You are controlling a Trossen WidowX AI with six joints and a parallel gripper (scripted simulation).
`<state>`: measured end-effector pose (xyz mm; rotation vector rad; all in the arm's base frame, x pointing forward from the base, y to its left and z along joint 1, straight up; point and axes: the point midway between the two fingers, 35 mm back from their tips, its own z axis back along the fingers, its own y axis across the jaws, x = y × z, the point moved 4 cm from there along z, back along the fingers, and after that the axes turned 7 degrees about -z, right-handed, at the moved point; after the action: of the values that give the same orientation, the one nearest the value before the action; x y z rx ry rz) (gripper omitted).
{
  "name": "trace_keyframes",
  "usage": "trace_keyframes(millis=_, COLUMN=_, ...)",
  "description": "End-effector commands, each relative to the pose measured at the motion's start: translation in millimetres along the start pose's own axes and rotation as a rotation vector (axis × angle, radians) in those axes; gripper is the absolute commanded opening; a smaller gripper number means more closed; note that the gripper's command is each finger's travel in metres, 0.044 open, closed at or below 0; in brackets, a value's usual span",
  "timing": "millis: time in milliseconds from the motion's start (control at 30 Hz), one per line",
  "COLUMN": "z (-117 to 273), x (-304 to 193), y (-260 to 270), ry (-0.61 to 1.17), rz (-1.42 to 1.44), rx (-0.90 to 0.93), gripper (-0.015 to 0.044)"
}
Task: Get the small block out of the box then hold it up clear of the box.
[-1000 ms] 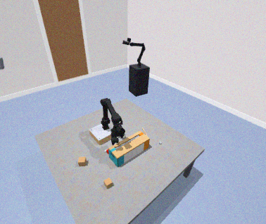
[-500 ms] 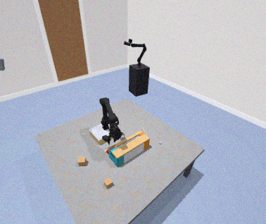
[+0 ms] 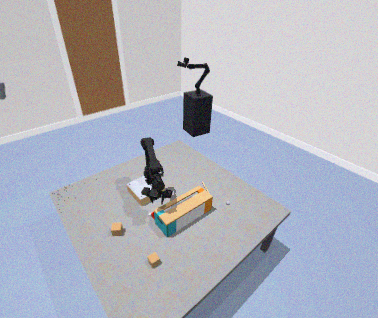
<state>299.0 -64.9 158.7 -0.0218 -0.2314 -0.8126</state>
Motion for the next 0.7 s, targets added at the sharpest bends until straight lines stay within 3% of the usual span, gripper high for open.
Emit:
trace_keyframes(millis=0, z=6.4, x=-3.5, y=-20.0, ry=0.056, rz=-0.939, rx=0.128, gripper=0.0285)
trace_keyframes(millis=667, z=11.1, x=-1.4, y=-39.8, ry=0.268, rz=-2.151, rx=0.201, gripper=0.0285)
